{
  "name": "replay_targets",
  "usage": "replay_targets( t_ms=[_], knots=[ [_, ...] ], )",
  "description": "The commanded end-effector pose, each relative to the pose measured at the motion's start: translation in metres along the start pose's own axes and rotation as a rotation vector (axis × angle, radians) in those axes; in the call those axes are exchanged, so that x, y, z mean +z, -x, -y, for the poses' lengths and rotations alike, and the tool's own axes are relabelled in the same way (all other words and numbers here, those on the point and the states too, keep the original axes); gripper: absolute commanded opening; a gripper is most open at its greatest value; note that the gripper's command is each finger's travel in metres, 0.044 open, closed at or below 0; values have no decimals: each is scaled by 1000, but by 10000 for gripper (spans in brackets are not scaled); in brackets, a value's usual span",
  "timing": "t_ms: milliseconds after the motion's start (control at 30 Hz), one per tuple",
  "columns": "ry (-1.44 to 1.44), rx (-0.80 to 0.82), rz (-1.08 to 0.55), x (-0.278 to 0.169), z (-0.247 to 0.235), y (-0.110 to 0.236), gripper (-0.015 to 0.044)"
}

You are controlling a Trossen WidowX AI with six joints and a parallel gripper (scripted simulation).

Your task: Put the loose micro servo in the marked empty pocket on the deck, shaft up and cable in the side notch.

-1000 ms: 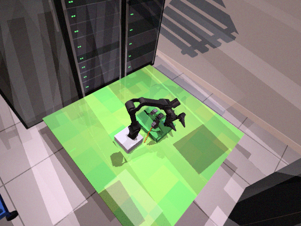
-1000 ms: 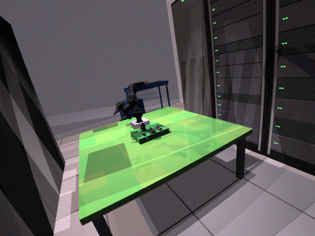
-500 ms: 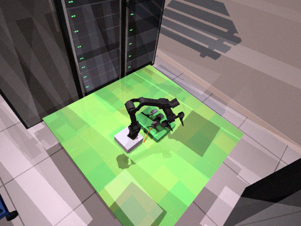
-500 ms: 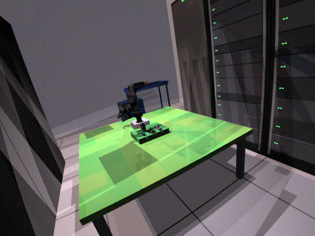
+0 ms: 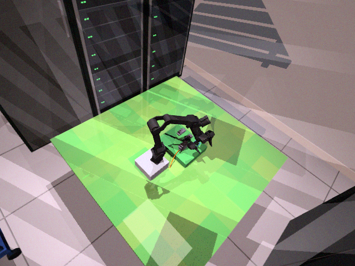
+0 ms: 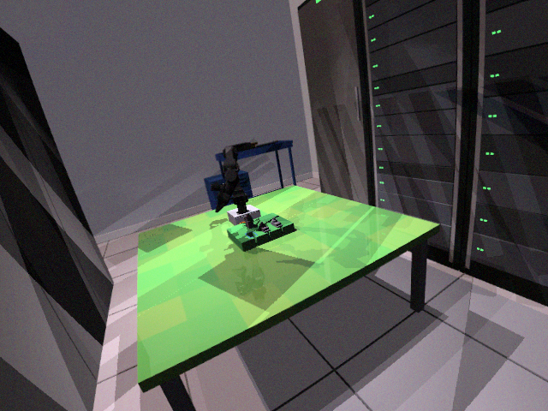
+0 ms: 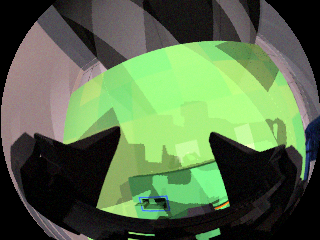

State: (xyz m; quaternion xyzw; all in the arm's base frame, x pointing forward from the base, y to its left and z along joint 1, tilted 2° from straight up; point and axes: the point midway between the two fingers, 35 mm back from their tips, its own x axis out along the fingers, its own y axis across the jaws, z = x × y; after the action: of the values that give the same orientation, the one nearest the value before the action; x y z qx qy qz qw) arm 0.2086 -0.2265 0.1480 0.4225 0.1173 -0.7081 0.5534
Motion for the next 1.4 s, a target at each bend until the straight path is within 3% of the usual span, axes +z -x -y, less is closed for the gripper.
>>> replay_targets(
  t_ms=[0, 700, 1367],
  knots=[
    [106, -5, -43, -8, 2, 2, 440],
    [775, 29, -320, -53, 24, 18, 440],
    [1376, 195, -597, -91, 52, 45, 440]
  ],
)
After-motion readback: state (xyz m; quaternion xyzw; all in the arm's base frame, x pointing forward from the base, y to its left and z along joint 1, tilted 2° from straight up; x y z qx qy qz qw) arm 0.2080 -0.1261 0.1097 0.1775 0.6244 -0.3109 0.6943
